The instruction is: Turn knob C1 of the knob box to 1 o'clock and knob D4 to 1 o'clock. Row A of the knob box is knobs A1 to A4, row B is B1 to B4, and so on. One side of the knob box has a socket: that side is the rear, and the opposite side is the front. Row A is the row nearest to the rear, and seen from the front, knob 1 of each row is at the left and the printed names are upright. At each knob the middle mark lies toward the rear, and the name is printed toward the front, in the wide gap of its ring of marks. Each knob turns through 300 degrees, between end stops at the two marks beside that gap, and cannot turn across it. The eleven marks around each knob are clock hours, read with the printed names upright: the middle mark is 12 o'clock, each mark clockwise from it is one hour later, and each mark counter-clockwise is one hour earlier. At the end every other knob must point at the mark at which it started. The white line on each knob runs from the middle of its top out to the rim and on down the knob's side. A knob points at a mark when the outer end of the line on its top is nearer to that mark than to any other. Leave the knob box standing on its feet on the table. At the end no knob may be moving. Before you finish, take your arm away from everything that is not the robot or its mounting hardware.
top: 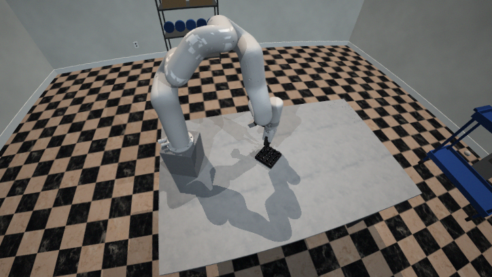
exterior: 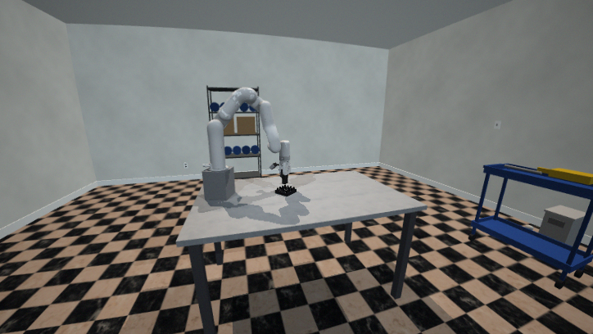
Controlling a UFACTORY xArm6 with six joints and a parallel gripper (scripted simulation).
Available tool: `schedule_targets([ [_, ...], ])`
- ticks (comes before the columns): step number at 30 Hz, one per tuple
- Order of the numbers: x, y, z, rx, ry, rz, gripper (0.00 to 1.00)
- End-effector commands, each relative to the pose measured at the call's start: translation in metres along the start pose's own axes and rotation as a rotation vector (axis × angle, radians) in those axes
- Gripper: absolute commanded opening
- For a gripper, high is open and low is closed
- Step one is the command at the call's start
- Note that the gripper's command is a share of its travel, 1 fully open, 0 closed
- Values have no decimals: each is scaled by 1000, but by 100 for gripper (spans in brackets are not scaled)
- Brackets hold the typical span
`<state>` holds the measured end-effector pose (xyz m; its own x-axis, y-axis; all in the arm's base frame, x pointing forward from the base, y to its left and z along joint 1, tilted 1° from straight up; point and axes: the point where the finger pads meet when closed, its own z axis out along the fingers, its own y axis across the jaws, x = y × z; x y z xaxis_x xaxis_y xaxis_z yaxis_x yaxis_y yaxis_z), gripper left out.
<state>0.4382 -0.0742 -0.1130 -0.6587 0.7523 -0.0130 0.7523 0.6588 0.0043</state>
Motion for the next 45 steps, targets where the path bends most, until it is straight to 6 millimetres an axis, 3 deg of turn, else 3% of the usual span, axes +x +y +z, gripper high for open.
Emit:
schedule_targets([
  [1,-1,1,-11,-2,-3,0,19],
  [20,-1,1,-19,-2,-3,0,19],
  [21,-1,1,-19,-2,-3,0,100],
  [30,-1,1,-32,-2,-3,0,100],
  [41,-1,1,-101,-3,-3,0,100],
  [45,-1,1,-113,-3,-3,0,100],
])
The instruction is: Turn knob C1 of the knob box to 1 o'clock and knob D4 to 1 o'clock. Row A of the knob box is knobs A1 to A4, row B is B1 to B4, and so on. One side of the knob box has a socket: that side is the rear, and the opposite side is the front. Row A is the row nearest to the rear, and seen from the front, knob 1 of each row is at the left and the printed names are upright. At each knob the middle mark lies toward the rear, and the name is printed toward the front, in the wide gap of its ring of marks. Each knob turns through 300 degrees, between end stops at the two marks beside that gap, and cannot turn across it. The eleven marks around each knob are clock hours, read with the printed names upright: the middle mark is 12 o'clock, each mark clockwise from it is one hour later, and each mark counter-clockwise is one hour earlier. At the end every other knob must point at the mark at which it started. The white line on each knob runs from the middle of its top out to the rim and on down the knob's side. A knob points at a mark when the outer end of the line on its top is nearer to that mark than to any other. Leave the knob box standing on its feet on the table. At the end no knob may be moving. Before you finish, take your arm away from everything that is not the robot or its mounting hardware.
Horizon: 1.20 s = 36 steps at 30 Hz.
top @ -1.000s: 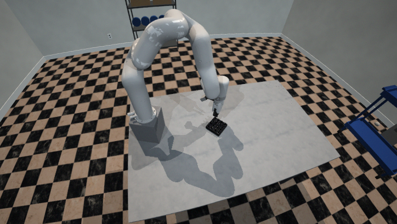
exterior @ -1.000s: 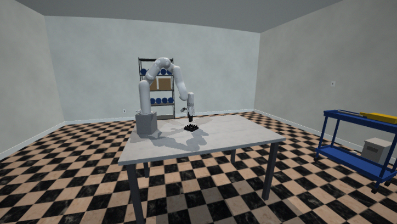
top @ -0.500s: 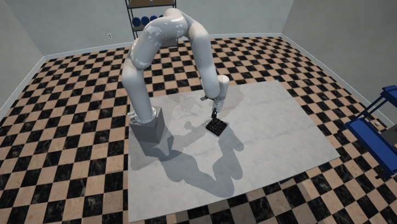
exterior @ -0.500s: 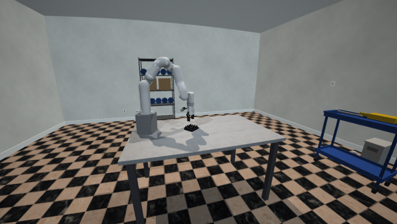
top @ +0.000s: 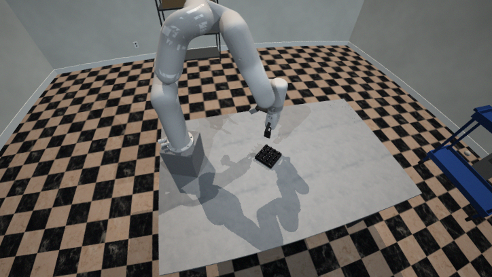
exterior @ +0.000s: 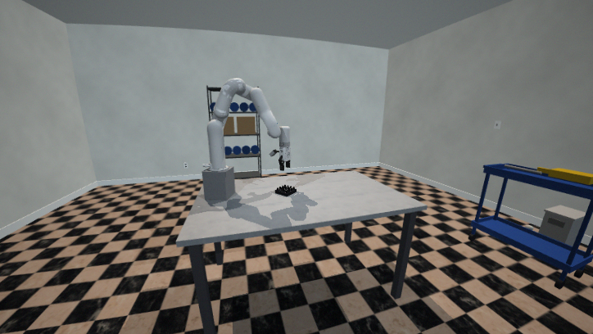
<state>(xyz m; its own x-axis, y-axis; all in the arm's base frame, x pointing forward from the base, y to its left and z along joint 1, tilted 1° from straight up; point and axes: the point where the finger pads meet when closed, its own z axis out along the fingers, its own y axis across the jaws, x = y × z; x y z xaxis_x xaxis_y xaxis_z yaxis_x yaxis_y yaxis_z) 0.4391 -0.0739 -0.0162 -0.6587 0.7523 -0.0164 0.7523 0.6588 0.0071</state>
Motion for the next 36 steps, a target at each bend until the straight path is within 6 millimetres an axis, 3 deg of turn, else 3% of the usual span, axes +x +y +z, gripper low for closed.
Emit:
schedule_targets([
  [1,0,0,-21,0,0,0,100],
  [7,0,0,-36,0,0,0,100],
  [36,0,0,-36,0,0,0,100],
])
